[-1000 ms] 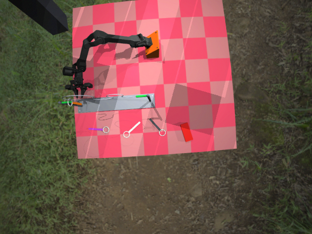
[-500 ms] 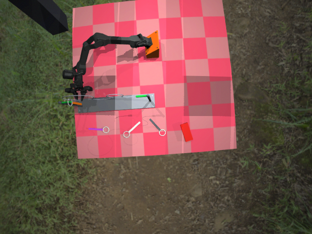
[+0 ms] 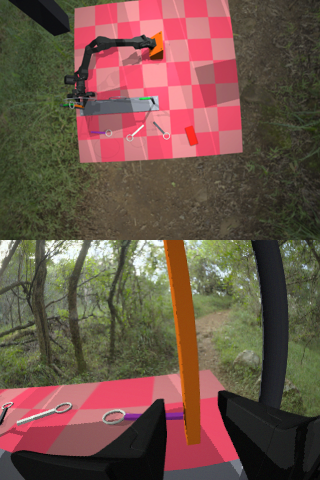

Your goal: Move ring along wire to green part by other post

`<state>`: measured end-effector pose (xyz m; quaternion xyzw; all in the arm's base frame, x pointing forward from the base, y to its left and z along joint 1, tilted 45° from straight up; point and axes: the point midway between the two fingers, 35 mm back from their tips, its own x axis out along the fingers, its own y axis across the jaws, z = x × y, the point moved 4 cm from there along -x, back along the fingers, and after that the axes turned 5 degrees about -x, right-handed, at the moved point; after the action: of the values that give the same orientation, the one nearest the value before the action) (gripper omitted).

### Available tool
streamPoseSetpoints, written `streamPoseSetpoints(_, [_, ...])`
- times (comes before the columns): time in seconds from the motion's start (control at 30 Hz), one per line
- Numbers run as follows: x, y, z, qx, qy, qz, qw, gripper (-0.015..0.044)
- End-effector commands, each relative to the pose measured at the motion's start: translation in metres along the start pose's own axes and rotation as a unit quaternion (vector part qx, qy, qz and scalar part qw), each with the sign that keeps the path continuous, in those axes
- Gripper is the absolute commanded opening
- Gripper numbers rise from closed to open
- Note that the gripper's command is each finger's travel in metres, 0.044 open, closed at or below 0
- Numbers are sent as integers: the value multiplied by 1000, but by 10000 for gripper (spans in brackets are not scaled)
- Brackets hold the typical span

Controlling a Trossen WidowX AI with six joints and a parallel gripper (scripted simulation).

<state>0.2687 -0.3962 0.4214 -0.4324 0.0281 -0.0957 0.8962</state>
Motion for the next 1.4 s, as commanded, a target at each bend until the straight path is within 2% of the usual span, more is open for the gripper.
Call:
streamPoseSetpoints(0.0, [6, 0, -1, -1, 1, -1, 1000, 160])
streamPoseSetpoints(0.4, [24, 1, 0, -1, 1, -1, 1000, 160])
streamPoseSetpoints(1.07, [25, 1, 0, -1, 1, -1, 1000, 160])
streamPoseSetpoints(1.23, [24, 2, 1, 0, -1, 0, 1000, 29])
streamPoseSetpoints(1.3, [24, 2, 1, 0, -1, 0, 1000, 15])
streamPoseSetpoints(1.37, [24, 2, 1, 0, -1, 0, 1000, -37])
